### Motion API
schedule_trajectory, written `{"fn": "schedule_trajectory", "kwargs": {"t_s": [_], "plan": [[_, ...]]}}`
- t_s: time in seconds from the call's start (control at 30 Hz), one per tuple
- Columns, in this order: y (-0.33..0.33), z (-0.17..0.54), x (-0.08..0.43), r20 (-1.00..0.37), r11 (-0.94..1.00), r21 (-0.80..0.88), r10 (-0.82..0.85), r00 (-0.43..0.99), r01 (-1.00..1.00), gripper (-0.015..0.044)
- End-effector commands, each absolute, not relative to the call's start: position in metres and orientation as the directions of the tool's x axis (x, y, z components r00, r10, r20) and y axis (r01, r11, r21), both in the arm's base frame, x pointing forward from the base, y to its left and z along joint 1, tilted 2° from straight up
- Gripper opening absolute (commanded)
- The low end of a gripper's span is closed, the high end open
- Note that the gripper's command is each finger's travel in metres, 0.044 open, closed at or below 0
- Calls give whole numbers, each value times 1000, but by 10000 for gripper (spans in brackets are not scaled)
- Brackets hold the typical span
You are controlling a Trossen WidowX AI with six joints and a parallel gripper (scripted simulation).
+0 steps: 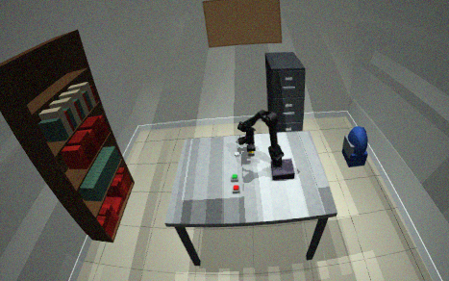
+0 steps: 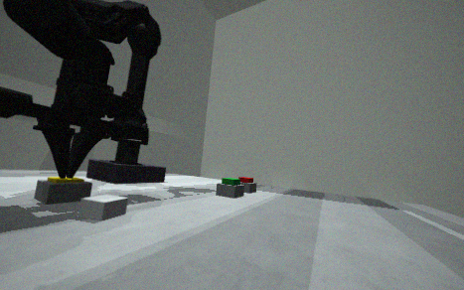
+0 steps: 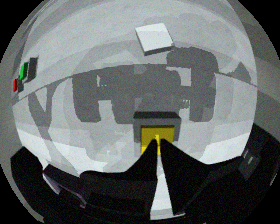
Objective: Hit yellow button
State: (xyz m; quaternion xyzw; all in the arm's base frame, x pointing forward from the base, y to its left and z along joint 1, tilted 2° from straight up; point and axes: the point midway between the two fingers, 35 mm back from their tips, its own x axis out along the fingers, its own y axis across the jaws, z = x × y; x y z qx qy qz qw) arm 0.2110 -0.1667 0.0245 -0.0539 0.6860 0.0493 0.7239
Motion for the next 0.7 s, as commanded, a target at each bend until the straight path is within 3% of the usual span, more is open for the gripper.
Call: {"fn": "schedule_trajectory", "kwargs": {"t_s": [0.0,0.33,0.67], "plan": [[-166,24,211,-998,990,-8,0,56,-141,20],[-166,59,210,-998,990,-8,-1,56,-141,20],[-74,82,268,-997,984,-20,-8,72,-177,283]]}}
